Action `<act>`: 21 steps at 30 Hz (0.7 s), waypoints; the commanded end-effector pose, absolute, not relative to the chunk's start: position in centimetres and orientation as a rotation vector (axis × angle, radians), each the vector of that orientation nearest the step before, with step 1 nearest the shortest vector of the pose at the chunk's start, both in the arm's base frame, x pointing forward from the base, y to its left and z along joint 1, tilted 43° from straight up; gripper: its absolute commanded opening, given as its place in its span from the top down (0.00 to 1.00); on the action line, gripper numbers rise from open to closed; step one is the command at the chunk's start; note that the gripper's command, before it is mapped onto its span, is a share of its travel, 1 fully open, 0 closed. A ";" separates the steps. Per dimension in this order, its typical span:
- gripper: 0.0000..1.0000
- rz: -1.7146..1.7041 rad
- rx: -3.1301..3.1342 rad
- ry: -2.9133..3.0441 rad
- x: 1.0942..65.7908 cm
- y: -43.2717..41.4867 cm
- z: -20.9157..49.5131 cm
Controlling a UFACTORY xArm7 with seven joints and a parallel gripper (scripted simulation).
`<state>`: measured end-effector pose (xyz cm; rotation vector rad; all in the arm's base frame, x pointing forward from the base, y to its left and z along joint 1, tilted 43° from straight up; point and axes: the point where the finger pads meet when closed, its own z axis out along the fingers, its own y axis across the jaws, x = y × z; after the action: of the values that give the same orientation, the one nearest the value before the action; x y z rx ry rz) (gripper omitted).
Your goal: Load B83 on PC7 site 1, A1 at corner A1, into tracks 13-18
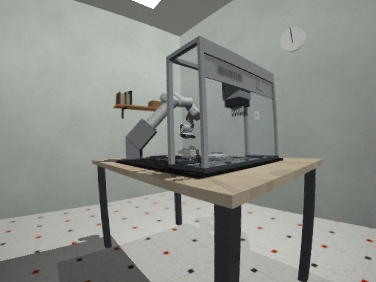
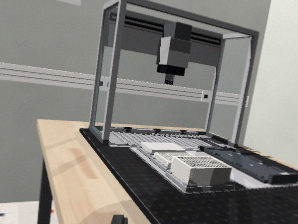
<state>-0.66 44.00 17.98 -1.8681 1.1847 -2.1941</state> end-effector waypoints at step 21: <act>0.00 -2.113 -1.863 1.306 1.2 44.0 18.1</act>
<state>-0.42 43.96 17.89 -1.8685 1.2115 -2.1760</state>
